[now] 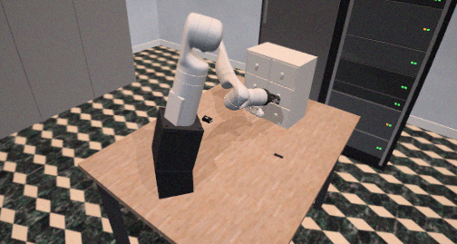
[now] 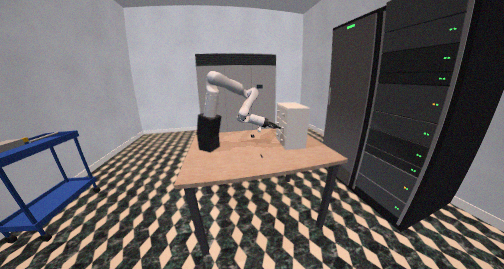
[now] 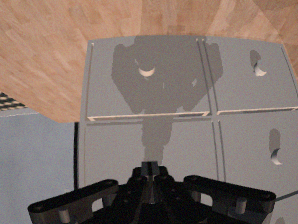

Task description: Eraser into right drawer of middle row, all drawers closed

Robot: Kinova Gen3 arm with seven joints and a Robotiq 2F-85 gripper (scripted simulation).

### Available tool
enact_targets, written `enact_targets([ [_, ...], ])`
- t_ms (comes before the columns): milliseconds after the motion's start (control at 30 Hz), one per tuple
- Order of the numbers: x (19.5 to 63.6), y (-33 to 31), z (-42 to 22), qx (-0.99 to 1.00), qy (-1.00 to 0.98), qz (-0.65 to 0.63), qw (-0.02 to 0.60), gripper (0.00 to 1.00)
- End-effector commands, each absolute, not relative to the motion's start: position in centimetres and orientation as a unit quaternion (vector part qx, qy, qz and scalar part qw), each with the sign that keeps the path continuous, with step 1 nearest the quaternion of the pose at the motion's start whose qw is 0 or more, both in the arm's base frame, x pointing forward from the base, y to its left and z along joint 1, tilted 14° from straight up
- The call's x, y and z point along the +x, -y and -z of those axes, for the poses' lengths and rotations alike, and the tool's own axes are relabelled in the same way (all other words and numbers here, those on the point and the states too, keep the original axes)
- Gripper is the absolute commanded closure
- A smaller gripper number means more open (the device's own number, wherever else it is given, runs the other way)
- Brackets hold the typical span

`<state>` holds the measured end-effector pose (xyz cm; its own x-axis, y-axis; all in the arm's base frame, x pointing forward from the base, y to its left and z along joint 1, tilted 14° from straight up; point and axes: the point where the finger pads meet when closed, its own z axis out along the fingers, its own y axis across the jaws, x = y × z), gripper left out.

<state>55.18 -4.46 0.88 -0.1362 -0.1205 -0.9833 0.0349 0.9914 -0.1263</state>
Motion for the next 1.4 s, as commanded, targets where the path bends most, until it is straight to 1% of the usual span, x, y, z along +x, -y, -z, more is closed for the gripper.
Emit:
enact_targets([
  [0, 55.2, 4.4, -1.0, -0.029, -0.751, 0.059, 0.658, 1.0],
  [600, 55.0, 4.4, -1.0, -0.029, -0.751, 0.059, 0.658, 1.0],
  [967, 50.7, 4.4, 0.0, -0.029, -0.751, 0.059, 0.658, 1.0],
  [1367, 50.3, 4.4, 0.1, -0.029, -0.751, 0.059, 0.658, 1.0],
])
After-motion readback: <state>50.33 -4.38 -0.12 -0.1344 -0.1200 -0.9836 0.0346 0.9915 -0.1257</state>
